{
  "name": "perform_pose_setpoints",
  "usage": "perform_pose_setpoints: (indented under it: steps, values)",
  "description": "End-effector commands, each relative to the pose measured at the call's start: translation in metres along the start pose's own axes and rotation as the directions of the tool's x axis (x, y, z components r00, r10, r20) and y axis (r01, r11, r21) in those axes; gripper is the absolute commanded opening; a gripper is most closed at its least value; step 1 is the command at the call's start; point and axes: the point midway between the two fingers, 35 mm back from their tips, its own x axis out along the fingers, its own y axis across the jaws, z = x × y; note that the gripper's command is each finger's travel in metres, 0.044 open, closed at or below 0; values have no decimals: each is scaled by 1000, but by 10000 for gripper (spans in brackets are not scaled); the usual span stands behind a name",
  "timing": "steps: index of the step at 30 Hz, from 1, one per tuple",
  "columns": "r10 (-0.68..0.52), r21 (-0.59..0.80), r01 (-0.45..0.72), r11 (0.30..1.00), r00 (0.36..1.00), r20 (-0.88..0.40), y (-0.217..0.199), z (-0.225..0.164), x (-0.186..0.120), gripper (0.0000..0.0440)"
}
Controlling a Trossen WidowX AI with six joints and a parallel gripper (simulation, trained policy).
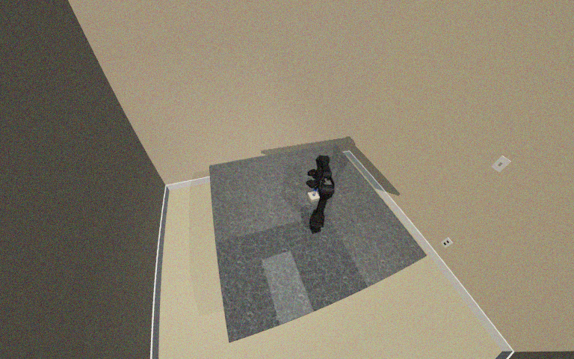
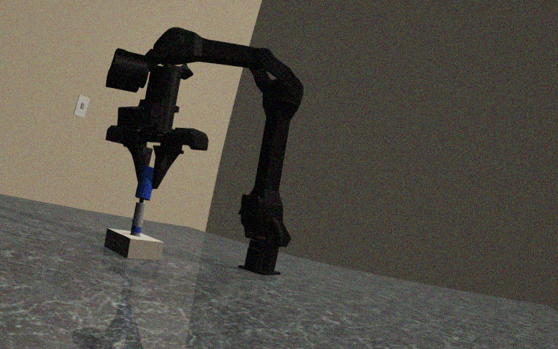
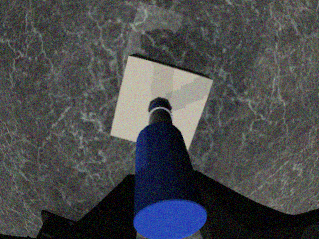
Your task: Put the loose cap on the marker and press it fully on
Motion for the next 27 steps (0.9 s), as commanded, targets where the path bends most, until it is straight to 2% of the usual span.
perform_pose_setpoints:
  steps: [1, 18, 23, 27]
  values:
    - [22, 1, -22, 1000, 1000, -15, 0, 1, 12, 0]
    - [53, -47, -55, 997, 998, -38, -1, 1, 54, 3]
    - [55, -55, -58, 997, 997, -58, 0, -1, 62, 135]
    - [66, -57, -70, 996, 996, -68, 3, -4, 64, 155]
